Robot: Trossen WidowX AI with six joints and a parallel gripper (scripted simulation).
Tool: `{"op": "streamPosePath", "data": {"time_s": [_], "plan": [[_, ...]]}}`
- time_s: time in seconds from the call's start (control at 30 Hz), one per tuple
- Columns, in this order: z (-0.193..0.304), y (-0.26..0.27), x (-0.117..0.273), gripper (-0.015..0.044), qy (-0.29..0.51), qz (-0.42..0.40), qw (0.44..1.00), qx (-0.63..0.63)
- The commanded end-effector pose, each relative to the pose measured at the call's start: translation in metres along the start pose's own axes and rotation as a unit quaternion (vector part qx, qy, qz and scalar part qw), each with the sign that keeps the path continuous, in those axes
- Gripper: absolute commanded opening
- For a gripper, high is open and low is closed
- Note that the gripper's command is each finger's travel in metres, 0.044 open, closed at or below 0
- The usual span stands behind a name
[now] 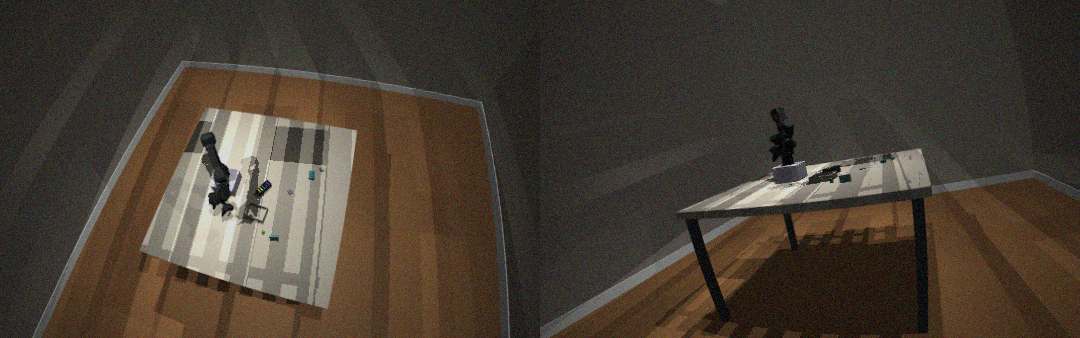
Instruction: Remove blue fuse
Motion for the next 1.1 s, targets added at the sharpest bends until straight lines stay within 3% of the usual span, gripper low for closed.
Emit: {"op": "streamPosePath", "data": {"time_s": [0.0, 0.2, 0.4, 0.77, 1.07], "plan": [[0.002, 0.002, 0.000, 0.0374, 0.004, -0.002, 1.000, 0.005], [0.061, 0.054, 0.024, 0.0216, 0.118, -0.077, 0.975, 0.173], [0.140, 0.087, 0.071, 0.0072, 0.226, -0.145, 0.893, 0.360], [0.273, 0.061, 0.174, 0.0072, 0.351, -0.204, 0.652, 0.640], [0.275, 0.060, 0.175, 0.0072, 0.353, -0.204, 0.648, 0.644]]}}
Point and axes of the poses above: the point midway between the two fingers, 35 mm back from their tips, its own x axis back along the fingers, its own y axis across the jaws, z = x × y, the point moved 4 cm from there along x, back along the fingers
